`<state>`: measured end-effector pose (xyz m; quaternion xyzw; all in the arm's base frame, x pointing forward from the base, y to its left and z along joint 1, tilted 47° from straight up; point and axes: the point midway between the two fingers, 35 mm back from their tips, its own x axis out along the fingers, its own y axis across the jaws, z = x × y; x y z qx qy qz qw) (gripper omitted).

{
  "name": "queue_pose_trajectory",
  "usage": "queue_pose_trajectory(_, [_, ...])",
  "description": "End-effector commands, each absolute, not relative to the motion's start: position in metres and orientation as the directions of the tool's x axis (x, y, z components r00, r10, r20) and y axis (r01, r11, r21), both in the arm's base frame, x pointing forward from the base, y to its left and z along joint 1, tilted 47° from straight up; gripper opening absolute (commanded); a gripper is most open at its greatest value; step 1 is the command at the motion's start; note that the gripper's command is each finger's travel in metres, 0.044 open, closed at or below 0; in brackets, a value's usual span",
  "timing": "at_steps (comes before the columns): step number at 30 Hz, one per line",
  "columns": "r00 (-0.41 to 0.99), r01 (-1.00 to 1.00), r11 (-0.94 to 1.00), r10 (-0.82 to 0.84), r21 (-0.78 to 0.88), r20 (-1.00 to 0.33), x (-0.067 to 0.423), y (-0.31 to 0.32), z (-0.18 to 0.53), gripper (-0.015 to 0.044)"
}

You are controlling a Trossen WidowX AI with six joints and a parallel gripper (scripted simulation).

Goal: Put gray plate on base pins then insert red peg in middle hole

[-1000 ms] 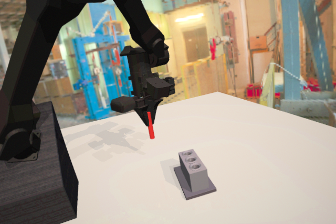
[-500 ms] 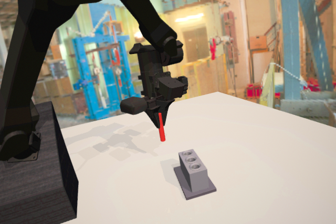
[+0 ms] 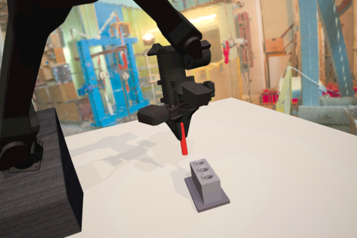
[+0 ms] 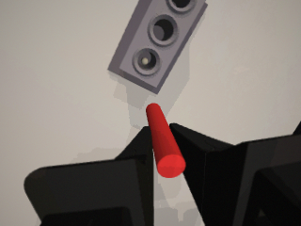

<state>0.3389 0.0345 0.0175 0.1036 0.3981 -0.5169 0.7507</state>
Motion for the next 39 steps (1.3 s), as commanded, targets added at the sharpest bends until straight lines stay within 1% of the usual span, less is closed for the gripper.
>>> queue_pose_trajectory(1, [0.159, 0.861, 0.445, -0.695, -0.246, -0.702, 0.345, 0.027, 0.030, 0.0000])
queue_pose_trajectory(18, [0.159, 0.864, 0.436, -0.711, -0.252, -0.685, 0.359, -0.007, 0.066, 0.0000])
queue_pose_trajectory(39, [0.159, 0.864, 0.436, -0.711, -0.252, -0.685, 0.359, -0.007, 0.066, 0.0000])
